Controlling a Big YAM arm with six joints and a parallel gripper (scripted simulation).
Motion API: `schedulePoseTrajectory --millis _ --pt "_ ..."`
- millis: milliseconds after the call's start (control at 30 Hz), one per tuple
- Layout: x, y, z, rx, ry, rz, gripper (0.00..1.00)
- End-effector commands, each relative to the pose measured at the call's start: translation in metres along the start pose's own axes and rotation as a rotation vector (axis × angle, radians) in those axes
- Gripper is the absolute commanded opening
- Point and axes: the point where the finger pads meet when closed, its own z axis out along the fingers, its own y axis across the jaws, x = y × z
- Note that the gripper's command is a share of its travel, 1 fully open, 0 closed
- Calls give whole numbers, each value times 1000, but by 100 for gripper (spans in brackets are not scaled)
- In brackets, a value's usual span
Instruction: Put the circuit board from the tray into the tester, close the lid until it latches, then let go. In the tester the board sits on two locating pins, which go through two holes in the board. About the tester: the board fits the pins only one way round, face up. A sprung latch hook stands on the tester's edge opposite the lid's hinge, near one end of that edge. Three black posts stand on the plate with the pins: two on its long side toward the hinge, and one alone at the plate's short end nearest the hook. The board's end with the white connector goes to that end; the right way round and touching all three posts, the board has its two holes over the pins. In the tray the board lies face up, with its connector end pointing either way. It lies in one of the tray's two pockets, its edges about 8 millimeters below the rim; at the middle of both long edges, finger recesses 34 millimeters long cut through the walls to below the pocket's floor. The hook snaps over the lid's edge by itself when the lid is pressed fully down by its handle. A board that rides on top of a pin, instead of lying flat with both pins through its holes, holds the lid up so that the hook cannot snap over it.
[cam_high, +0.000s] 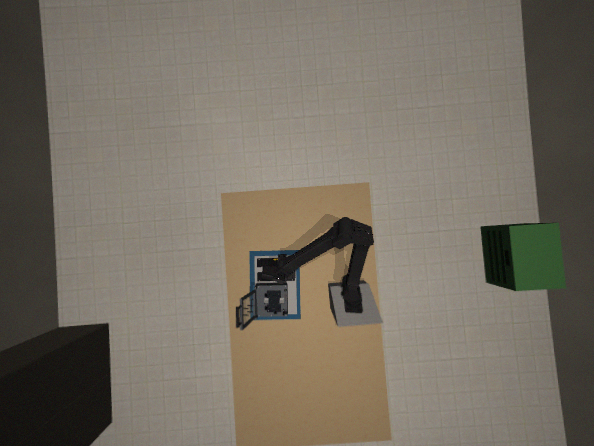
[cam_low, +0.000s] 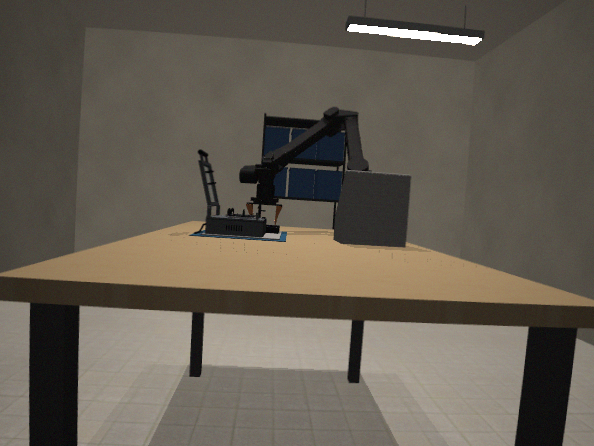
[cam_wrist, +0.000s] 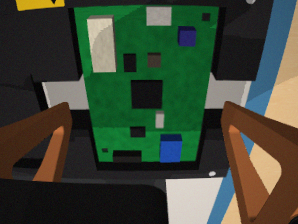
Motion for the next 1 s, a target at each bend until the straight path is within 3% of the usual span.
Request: schedulePoseTrajectory --millis 0,967 --pt "-4 8 -5 -23 -4 4 92" --pt "-4 12 -9 -33 -4 7 92"
